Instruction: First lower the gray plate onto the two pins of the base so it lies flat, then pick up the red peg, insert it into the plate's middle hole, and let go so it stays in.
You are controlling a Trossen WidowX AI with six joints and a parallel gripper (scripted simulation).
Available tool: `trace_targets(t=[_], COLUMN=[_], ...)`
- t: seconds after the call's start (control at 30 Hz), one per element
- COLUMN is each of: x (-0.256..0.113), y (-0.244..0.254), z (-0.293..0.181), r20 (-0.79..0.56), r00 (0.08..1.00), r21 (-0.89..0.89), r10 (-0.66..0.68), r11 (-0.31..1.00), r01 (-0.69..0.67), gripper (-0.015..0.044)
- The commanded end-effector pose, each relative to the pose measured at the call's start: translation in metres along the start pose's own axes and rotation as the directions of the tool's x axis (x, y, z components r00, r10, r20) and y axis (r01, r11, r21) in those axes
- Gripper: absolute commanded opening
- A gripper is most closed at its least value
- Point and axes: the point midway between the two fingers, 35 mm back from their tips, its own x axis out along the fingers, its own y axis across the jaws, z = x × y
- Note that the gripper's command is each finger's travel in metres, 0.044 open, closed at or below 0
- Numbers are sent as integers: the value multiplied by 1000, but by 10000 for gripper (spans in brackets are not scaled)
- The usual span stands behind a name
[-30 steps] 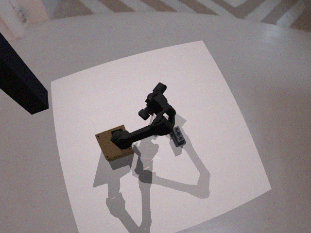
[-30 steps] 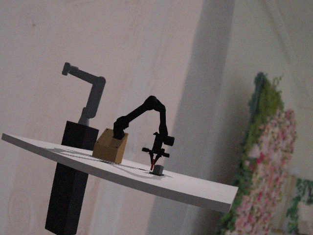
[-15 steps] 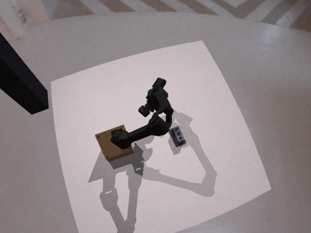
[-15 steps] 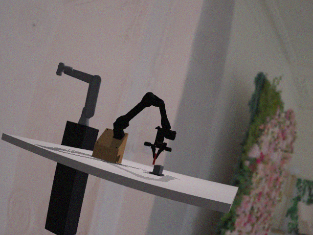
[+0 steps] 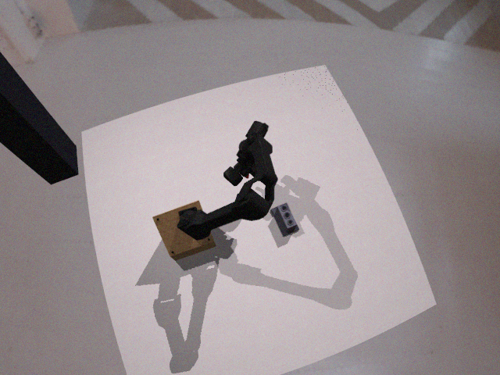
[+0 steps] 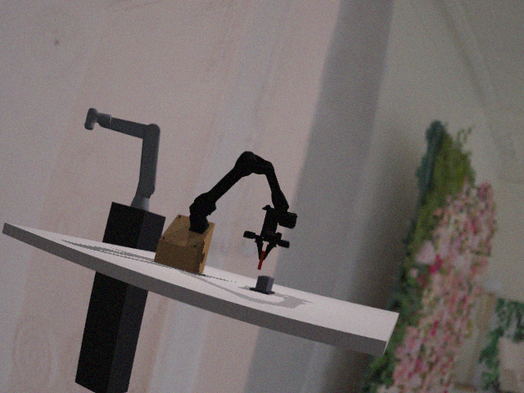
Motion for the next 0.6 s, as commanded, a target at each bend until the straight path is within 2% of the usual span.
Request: trace_targets(t=[0.0, 0.57], x=[-1, -5], y=[3, 15], z=[12, 57], r20=[-2, -15], r00=[1000, 1000], r21=[-2, -2], r10=[2, 12], r11=[1000, 1000], r01=[-2, -12], gripper=[0, 0])
